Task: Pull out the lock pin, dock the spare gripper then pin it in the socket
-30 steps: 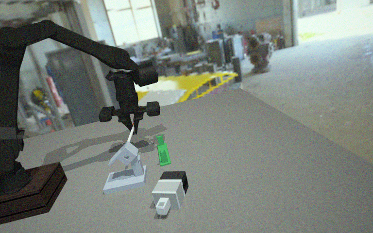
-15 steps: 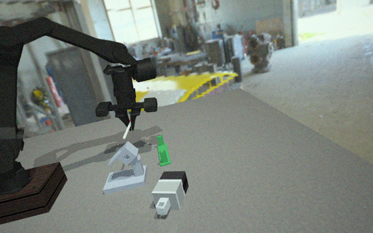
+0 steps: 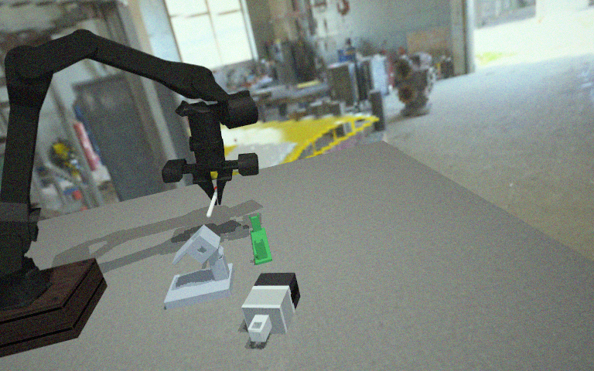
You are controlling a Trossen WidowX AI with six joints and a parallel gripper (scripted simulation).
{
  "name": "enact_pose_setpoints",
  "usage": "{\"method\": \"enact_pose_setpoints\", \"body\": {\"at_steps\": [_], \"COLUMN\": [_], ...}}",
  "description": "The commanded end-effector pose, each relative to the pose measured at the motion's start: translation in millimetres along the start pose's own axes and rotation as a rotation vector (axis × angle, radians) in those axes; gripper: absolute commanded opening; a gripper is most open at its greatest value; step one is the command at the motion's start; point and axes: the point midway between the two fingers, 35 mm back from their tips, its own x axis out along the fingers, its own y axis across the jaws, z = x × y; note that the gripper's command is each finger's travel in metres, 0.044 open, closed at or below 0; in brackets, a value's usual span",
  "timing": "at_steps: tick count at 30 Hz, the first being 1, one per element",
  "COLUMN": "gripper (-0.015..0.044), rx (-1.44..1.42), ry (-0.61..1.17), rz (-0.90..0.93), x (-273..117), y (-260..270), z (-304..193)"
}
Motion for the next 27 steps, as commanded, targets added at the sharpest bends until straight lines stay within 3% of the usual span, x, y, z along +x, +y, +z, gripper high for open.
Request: {"method": "enact_pose_setpoints", "body": {"at_steps": [1,27], "gripper": [0.0,0.0], "rx": [-0.016,-0.086], "ry": [0.0,0.005], "rz": [-0.009,-0.003], "x": [-5,-12], "y": [-12,-59], "z": [8,38]}}
